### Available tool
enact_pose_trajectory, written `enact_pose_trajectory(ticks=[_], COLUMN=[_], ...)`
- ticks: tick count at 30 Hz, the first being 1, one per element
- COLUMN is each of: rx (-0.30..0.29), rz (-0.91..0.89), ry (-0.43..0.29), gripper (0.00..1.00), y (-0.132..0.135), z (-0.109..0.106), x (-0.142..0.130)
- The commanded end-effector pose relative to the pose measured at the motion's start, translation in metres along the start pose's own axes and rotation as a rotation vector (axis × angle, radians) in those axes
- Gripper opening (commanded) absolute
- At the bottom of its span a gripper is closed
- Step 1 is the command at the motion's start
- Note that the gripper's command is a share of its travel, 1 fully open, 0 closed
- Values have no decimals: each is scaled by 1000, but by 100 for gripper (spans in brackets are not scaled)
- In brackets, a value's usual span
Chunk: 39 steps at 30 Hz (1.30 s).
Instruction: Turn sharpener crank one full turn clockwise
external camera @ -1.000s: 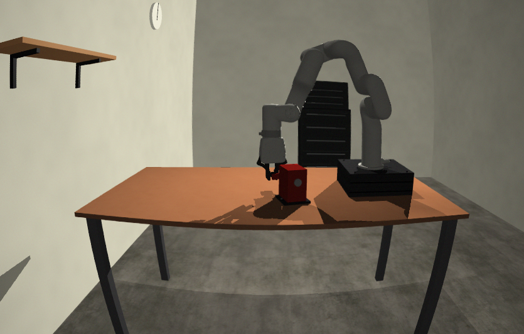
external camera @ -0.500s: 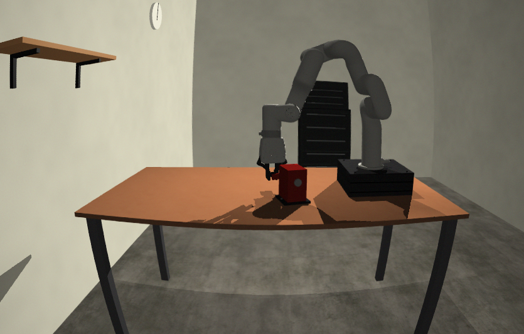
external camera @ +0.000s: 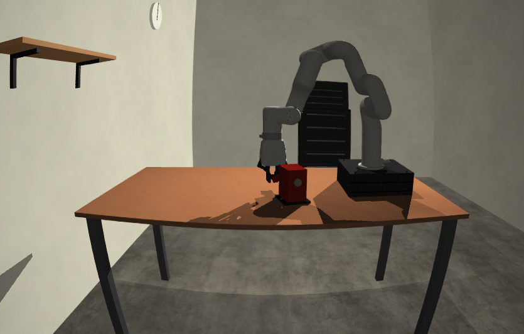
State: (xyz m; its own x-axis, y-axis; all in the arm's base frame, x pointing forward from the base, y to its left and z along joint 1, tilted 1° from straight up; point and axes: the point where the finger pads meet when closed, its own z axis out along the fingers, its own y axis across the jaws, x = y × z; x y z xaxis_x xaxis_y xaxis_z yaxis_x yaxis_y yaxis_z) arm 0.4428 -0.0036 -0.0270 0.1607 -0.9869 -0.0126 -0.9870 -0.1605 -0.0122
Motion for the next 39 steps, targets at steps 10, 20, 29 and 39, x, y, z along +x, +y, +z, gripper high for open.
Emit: enact_pose_trajectory(ticks=[10,20,29,39], rx=[4,4,4,4], rz=[0,0,0,0], ry=[0,0,0,0], gripper=[0,0,0,0], y=[9,30,43,52], z=[17,31,33,33], x=[0,0,0,0])
